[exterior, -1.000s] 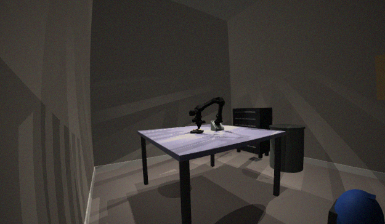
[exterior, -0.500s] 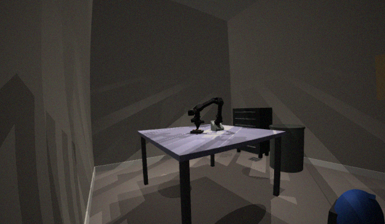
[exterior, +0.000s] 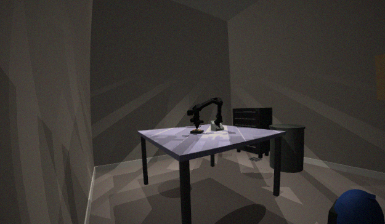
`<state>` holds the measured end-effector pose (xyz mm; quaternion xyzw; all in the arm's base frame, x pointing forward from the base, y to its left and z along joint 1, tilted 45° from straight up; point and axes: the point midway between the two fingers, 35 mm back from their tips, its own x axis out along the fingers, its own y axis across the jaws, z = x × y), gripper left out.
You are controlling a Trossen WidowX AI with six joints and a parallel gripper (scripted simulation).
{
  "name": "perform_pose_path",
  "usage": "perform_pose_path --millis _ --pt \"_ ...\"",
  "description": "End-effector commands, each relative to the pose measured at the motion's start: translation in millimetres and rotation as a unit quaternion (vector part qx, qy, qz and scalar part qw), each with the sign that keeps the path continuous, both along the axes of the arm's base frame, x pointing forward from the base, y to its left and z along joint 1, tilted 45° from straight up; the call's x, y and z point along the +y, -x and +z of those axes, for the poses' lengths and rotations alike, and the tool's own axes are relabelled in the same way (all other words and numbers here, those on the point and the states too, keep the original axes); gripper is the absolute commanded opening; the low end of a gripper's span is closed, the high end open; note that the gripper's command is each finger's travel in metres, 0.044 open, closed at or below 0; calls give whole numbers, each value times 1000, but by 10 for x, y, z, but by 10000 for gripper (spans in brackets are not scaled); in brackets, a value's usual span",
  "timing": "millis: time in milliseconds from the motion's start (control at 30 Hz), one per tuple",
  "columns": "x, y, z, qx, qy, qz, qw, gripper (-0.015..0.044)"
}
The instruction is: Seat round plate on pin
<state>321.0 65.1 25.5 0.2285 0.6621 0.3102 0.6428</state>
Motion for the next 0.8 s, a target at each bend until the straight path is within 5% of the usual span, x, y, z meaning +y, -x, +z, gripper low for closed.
perform_pose_path --millis 0,767 --pt "-99 -25 84 -1 0 0 1000 0" --pt "-262 -51 243 -1 -2 -4 1000 0"
